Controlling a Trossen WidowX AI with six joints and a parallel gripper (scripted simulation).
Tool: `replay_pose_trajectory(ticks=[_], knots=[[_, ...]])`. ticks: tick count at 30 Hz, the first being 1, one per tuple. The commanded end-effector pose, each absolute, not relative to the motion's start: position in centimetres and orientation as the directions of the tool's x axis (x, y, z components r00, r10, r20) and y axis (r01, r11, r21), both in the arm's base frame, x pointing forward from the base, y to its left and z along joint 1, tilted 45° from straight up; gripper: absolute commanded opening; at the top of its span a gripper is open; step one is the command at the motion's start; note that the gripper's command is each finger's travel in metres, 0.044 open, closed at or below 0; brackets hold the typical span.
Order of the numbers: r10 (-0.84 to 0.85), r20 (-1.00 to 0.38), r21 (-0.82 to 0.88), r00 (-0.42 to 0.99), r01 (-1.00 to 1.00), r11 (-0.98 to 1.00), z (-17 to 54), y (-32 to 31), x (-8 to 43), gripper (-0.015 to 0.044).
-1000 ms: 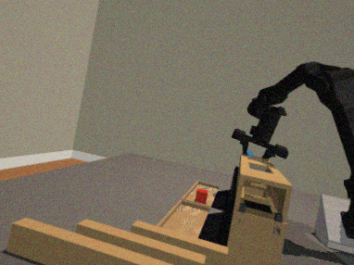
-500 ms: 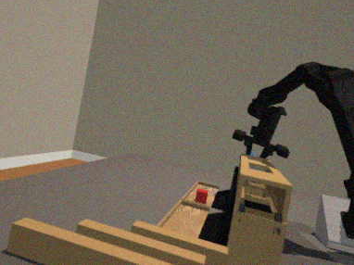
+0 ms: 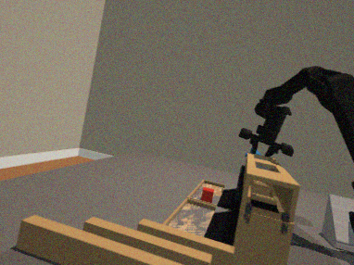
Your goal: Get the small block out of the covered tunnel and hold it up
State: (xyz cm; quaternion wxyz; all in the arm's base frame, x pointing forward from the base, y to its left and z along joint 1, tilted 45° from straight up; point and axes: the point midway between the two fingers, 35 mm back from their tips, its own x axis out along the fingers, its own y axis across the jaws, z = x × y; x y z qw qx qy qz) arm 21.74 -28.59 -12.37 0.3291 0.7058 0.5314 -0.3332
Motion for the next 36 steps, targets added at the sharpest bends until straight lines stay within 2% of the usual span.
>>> replay_pose_trajectory(ticks=[1,2,10,19,36], knots=[[0.519,-0.824,0.125,0.227,0.966,-0.225,-13.7,-29.4,21.9,0.0],[0.519,-0.824,0.125,0.227,0.966,-0.225,-13.7,-29.4,21.9,0.0],[0.528,-0.821,0.114,0.217,0.969,-0.22,-12.5,-29.1,21.7,0.021],[0.52,-0.824,0.123,0.226,0.967,-0.225,-10.1,-31.6,21.5,0.044],[0.511,-0.834,0.113,0.211,0.97,-0.215,-10.4,-29.6,22.0,0.044]])
